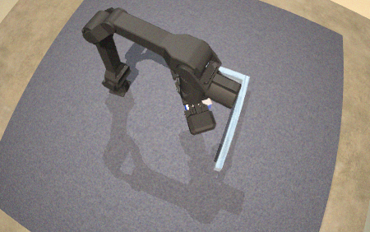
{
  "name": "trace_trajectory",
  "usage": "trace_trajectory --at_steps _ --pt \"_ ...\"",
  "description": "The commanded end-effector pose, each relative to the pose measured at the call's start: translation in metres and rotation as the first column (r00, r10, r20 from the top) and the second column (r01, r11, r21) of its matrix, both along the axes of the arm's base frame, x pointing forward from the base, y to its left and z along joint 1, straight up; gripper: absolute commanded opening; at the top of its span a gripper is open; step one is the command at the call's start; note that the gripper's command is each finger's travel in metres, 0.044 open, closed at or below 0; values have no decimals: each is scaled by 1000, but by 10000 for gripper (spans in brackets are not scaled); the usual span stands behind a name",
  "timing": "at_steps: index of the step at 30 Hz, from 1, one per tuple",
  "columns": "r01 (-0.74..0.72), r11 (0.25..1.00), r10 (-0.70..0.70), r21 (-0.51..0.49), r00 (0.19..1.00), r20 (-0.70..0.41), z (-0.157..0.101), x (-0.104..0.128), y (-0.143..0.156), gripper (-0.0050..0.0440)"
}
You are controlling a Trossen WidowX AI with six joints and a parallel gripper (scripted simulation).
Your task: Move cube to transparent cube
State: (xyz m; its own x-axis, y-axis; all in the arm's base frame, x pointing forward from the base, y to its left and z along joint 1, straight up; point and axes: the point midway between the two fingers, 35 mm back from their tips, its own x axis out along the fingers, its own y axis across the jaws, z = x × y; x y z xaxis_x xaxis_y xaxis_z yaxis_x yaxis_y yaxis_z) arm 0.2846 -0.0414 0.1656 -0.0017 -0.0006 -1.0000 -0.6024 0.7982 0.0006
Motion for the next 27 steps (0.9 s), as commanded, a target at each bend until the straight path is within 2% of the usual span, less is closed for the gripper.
trace_trajectory --at_steps 1,10,12,14,20,27 --pt "-34 999 34 -3 999 23 10 0 1 0" --pt "-323 946 323 -8 946 22 2 5 14 0" --pt "-323 946 323 -8 946 22 2 5 14 0" --pt "-388 922 388 -9 921 21 0 6 17 0" --pt "-570 821 570 -13 821 19 -5 9 26 0" --pt "-751 660 751 -16 660 16 -12 12 36 0"
